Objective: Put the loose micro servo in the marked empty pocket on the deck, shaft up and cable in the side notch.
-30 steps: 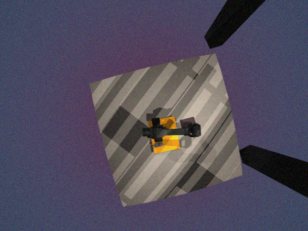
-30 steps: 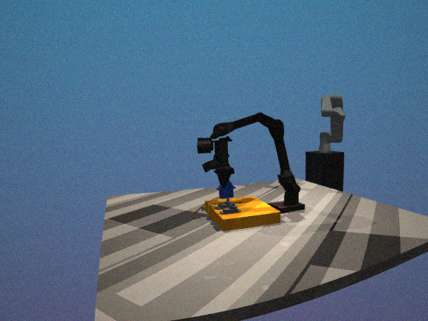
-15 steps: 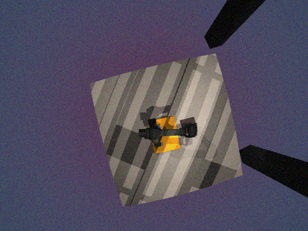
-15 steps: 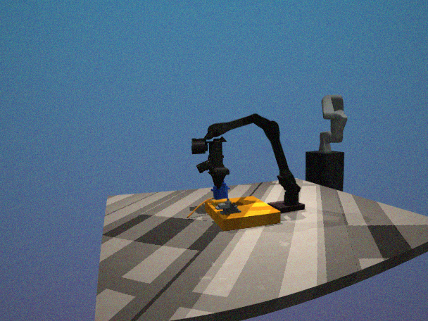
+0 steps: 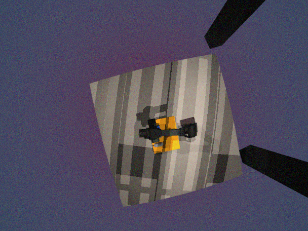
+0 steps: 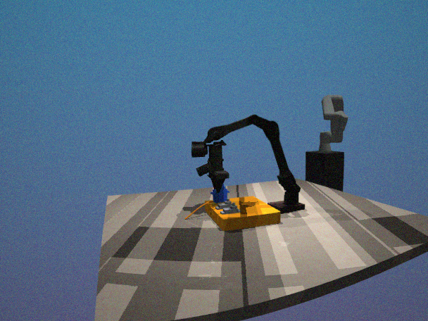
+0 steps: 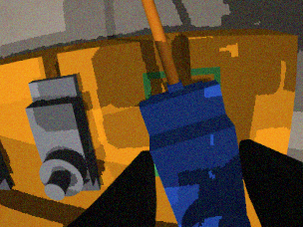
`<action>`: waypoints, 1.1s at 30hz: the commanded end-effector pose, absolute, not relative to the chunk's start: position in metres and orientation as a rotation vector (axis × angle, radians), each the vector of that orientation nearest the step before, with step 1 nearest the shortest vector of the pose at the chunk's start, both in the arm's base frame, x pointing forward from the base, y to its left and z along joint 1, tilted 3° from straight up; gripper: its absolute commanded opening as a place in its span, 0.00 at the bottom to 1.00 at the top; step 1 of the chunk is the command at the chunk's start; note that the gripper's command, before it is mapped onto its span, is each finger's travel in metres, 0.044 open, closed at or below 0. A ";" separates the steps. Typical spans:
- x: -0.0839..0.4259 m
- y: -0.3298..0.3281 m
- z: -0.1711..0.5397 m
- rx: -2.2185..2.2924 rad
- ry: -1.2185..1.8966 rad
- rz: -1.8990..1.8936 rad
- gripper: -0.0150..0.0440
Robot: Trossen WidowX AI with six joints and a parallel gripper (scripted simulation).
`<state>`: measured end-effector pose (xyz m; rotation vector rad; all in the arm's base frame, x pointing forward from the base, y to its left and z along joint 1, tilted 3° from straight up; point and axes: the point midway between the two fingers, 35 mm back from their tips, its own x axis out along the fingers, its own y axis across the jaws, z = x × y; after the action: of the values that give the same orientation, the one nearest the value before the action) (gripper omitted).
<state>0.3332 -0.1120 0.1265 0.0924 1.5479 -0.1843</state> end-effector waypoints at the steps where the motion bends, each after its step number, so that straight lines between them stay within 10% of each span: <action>1: 0.334 -0.112 0.126 0.091 1.546 -0.182 0.25; 33: 0.333 -0.114 0.126 0.257 1.523 -0.344 0.25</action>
<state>0.3325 -0.1139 0.1255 0.2528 1.5282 -0.3415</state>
